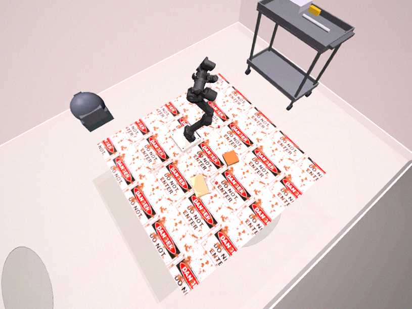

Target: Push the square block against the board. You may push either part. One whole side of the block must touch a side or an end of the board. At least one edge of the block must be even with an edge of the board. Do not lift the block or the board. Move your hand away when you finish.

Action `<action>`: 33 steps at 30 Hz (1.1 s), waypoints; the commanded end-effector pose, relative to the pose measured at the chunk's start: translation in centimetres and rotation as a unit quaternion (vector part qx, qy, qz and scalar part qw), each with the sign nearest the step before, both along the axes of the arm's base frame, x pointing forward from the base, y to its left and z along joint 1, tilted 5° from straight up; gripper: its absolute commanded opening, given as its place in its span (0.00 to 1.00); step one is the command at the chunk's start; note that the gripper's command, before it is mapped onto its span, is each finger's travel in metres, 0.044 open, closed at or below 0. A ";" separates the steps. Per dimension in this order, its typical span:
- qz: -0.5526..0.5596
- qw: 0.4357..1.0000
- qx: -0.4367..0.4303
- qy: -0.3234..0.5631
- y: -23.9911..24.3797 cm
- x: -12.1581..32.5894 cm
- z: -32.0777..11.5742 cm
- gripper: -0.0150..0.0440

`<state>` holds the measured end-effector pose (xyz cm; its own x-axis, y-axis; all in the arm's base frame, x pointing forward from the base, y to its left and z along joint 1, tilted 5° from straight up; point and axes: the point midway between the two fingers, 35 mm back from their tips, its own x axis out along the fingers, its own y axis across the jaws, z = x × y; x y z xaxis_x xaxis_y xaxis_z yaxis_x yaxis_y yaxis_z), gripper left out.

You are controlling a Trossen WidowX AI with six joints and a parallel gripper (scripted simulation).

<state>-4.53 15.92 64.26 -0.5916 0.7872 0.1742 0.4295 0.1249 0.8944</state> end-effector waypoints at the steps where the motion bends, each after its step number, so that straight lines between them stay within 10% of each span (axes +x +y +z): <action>1: 0.022 0.998 0.047 -0.023 -2.6 -2.9 1.0 0.25; 33: 0.265 0.901 0.344 -0.007 -24.4 -11.3 3.6 0.25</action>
<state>-15.76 -5.89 67.97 -0.8573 0.1760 0.4838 0.4311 -0.2684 0.8615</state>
